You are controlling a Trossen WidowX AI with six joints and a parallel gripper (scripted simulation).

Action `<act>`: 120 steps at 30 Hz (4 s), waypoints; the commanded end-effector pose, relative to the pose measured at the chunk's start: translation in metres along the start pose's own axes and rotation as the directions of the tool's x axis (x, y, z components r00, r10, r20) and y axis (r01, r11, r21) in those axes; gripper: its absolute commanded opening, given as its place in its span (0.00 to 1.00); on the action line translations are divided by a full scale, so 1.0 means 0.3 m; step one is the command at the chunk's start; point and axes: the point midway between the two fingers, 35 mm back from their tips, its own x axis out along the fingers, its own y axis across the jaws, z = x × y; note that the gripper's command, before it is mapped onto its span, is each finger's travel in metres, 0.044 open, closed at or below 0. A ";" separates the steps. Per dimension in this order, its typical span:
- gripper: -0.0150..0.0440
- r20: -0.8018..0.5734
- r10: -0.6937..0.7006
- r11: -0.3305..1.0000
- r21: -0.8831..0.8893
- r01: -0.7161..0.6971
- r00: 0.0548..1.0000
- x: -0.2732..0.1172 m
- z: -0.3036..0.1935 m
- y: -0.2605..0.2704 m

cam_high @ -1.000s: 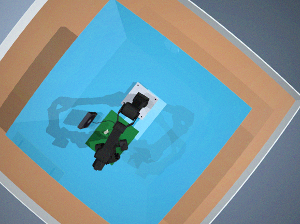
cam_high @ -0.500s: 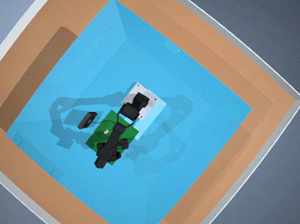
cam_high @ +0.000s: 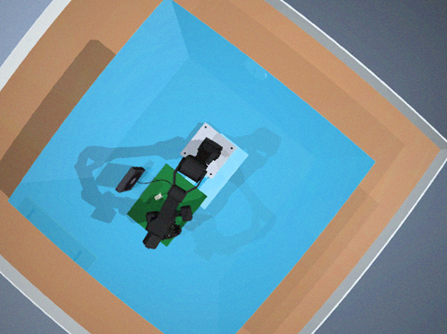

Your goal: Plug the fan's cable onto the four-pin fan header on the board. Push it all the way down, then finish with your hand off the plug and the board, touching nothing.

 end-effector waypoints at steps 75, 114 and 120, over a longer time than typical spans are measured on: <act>0.25 -0.010 0.007 0.588 0.809 0.004 1.000 -0.100 -0.200 -0.170; 0.25 -0.011 0.006 0.332 0.943 0.008 1.000 -0.104 -0.253 -0.240; 0.25 -0.011 0.006 0.332 0.943 0.008 1.000 -0.030 -0.254 -0.239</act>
